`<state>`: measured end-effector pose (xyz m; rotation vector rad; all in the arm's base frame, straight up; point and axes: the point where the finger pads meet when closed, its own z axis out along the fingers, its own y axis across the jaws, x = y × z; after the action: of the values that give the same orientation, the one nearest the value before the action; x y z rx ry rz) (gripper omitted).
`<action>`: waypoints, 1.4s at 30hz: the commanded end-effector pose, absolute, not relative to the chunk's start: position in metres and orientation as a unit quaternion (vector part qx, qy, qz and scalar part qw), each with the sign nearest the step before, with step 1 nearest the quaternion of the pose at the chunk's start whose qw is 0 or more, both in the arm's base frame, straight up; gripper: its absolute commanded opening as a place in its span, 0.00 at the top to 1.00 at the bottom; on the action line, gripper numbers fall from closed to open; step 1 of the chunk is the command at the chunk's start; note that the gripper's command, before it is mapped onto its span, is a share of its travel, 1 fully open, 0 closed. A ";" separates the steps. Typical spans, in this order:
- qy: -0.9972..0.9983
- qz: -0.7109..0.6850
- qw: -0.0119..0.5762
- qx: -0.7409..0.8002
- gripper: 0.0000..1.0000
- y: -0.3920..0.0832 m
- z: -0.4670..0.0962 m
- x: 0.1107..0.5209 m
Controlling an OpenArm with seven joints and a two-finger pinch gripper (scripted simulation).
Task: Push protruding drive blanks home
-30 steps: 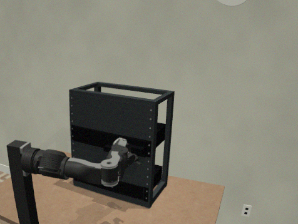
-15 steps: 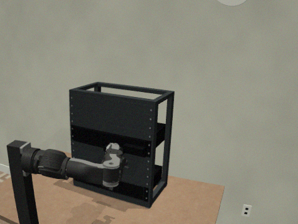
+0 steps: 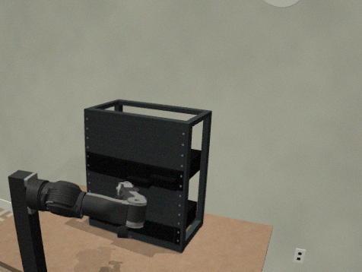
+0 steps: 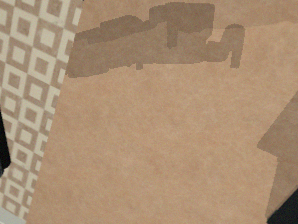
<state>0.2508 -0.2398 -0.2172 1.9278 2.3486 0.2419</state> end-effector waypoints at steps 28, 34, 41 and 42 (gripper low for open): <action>0.968 0.011 0.004 0.251 0.00 -0.163 -0.267 0.195; 0.985 0.005 0.000 0.171 0.00 -0.150 -0.272 0.184; 0.993 0.002 -0.001 0.115 0.00 -0.141 -0.275 0.176; 0.994 0.001 -0.001 0.105 0.00 -0.139 -0.276 0.175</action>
<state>0.1758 -0.1398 -0.2758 0.3648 3.1238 0.0111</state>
